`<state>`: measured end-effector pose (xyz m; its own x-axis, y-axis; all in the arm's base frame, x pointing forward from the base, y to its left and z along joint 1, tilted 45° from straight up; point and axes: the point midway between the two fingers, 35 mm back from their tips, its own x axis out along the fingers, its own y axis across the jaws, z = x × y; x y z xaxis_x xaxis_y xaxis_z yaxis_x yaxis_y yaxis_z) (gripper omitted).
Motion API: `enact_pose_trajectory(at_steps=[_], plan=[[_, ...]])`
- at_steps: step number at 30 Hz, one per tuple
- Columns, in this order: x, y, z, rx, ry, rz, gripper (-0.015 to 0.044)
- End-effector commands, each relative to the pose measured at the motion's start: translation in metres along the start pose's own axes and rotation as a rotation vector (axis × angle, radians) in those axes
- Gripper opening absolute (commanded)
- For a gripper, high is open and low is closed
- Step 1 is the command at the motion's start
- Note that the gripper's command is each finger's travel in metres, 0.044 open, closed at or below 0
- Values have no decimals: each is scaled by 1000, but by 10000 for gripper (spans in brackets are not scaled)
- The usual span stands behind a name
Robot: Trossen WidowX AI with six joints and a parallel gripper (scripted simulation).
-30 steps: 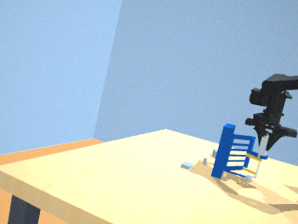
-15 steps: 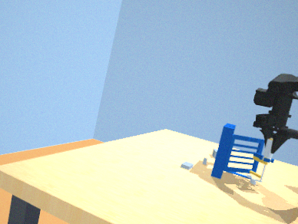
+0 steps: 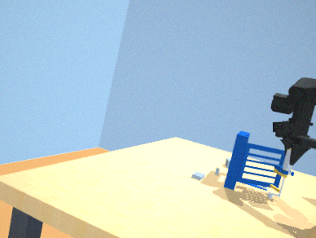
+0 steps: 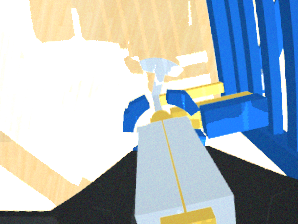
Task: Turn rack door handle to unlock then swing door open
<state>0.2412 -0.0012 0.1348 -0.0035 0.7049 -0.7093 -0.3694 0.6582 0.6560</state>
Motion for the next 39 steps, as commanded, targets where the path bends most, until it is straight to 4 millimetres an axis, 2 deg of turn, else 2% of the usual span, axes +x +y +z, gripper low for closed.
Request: enact_pose_trajectory(at_steps=[1,32,39], plan=[[0,7,2,67,-6,1,23],[-1,60,30,495,-7,4,23],[-1,63,32,513,-7,5,23]])
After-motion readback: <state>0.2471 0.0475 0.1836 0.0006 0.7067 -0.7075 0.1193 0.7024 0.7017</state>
